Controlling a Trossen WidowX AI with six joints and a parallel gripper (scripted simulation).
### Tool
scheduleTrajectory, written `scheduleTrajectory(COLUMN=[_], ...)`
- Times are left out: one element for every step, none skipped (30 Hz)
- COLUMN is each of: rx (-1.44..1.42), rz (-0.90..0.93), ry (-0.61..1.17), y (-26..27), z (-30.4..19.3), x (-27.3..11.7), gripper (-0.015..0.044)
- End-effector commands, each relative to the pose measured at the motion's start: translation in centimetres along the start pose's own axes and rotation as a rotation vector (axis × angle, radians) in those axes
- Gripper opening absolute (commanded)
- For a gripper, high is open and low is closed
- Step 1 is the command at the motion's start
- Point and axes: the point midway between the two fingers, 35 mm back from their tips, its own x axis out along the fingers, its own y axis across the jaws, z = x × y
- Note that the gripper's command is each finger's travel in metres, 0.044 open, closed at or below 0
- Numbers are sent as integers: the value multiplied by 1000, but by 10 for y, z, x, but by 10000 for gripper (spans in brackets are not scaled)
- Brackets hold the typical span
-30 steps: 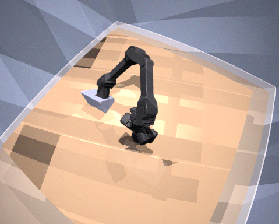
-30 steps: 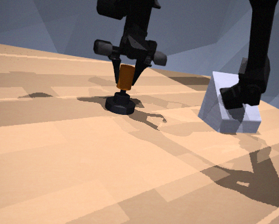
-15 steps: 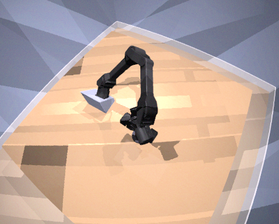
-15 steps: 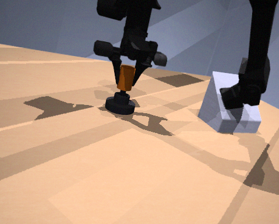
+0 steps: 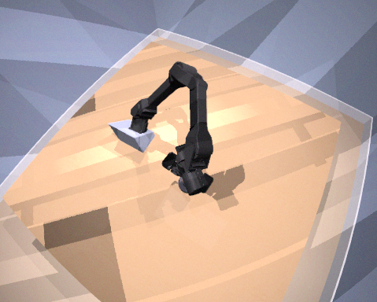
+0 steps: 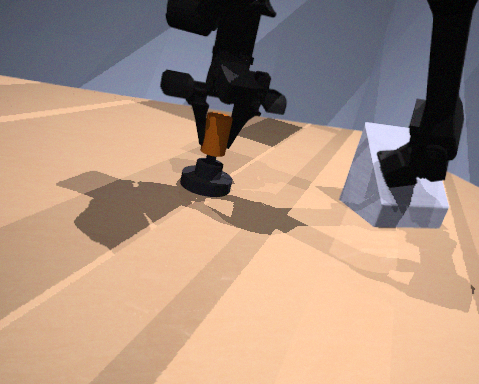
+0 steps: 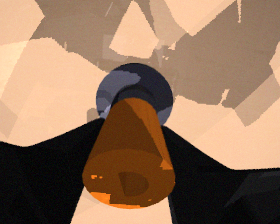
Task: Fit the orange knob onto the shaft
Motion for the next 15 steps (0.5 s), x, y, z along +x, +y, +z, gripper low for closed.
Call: scheduleTrajectory(rx=[-3,-3,-3,-3,-3,-3,-3,-3,-3,-3,-3,-3,-3,-3,-3], rz=[0,0,0,0,0,0,0,0,0,0,0,0,0,0,0], ry=[-1,-1,-1,-1,-1,-1,-1,-1,-1,-1,-1,-1,-1,-1,-1], y=[0,0,0,0,0,0,0,-1,-1,-1,-1,-1,-1,-1,-1], z=[0,0,0,1,1,1,1,1,1,1,1,1,1,1,1], x=[1,1,1,1,1,1,1,1,1,1,1,1,1,1,1], gripper=[0,0,0,0,0,0,0,0,0,0,0,0,0,0,0])
